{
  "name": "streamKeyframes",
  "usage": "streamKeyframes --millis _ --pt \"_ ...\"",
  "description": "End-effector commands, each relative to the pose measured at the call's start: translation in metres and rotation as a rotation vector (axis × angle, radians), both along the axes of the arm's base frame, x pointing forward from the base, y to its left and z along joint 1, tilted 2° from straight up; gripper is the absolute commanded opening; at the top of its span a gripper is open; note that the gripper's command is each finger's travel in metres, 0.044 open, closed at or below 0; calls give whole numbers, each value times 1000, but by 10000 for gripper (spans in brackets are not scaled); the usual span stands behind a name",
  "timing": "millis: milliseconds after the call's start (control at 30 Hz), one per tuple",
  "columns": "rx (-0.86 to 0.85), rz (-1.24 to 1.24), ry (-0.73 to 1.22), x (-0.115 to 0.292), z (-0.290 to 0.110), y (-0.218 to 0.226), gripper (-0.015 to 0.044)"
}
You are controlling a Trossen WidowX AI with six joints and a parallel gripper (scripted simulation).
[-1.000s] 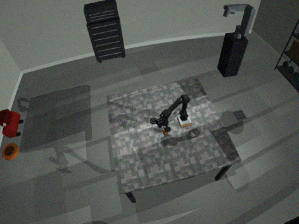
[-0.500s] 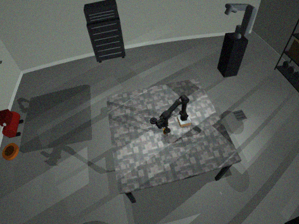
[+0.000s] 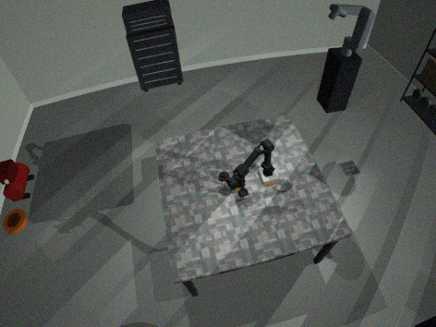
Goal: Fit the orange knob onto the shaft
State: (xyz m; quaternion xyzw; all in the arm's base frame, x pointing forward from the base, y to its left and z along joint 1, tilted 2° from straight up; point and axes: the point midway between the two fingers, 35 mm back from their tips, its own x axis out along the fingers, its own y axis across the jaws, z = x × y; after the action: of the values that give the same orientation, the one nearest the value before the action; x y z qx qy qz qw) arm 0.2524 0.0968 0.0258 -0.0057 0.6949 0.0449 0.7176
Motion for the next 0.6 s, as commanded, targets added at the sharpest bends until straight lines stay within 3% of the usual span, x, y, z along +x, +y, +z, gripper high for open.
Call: streamKeyframes --millis 0,567 --pt "-8 -6 11 -2 -10 -1 440" --pt "-8 -6 11 -4 -34 -1 440"
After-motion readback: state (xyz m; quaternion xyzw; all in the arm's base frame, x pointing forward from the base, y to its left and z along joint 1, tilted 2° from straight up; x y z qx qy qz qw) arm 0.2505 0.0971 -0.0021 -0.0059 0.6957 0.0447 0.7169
